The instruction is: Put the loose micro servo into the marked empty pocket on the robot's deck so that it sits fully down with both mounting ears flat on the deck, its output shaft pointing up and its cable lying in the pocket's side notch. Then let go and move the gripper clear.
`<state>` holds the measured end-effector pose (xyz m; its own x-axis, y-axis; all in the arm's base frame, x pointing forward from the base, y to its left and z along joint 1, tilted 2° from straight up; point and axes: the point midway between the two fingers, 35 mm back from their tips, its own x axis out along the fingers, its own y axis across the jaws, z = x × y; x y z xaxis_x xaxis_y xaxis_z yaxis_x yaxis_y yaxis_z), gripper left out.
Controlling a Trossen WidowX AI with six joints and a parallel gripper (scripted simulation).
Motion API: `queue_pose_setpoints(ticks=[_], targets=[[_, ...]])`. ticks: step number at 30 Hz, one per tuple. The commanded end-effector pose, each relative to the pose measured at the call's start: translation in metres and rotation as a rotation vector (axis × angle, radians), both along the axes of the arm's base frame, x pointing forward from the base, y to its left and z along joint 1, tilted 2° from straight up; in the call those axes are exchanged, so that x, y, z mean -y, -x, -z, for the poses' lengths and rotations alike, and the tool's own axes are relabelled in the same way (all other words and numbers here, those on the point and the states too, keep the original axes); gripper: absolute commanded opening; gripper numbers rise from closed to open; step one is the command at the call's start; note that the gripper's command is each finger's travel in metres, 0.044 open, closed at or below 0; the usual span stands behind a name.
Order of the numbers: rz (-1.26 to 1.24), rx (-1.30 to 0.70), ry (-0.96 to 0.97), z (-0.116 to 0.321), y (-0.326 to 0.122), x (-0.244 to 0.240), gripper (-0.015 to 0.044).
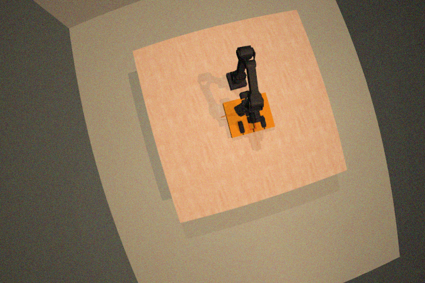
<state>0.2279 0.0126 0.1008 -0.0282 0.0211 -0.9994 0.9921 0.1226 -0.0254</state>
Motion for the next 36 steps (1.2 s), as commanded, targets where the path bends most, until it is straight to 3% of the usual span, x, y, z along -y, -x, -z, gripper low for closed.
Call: queue_pose_setpoints(ticks=[1, 11, 36], targets=[[0.002, 0.014, 0.001, -0.003, -0.003, -0.012, 0.0000], [-0.055, 0.015, -0.002, -0.003, -0.002, -0.025, 0.0000], [-0.917, 0.032, -0.020, -0.003, -0.002, -0.025, 0.0000]])
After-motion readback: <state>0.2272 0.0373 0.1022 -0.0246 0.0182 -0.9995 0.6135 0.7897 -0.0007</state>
